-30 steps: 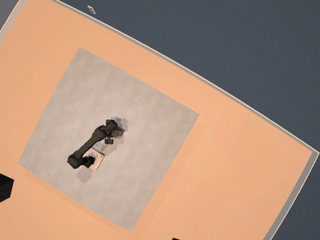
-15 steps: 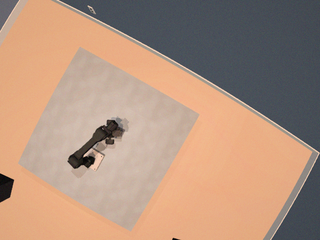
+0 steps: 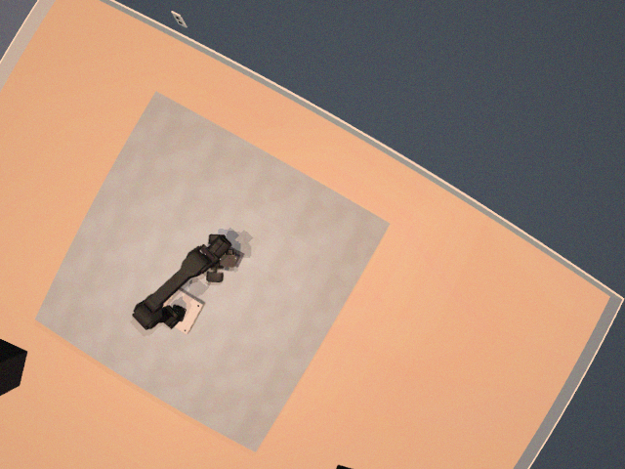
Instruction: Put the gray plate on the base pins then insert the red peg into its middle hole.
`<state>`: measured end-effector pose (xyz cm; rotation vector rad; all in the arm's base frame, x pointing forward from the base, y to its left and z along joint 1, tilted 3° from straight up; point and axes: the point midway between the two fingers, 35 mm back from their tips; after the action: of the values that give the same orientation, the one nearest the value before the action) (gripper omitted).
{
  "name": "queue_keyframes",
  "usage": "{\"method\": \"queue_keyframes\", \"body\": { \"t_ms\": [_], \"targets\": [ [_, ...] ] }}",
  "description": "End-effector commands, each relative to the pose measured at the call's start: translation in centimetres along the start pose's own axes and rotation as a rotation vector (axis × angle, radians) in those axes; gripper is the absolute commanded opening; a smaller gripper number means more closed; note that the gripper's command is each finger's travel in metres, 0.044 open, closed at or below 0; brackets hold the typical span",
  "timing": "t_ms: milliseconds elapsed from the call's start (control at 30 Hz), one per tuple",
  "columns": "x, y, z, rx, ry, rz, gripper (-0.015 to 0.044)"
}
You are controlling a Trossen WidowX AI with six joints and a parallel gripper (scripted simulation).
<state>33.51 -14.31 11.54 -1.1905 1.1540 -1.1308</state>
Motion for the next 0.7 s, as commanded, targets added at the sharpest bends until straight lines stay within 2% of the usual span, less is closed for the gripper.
{"method": "queue_keyframes", "body": {
  "t_ms": [0, 667],
  "targets": [
    [0.07, -0.03, -0.04, -0.002, -0.003, -0.002, 0.0000],
    [0.04, 0.37, -0.01, 0.000, -0.001, -0.001, 0.0000]
  ]
}}
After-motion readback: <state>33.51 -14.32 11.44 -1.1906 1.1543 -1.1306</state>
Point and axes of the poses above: the point midway between the two fingers, 35 mm back from their tips, its own y axis out along the fingers, its own z axis across the jaws, x = y × z, and after that the axes turned 11 degrees about y, right-handed
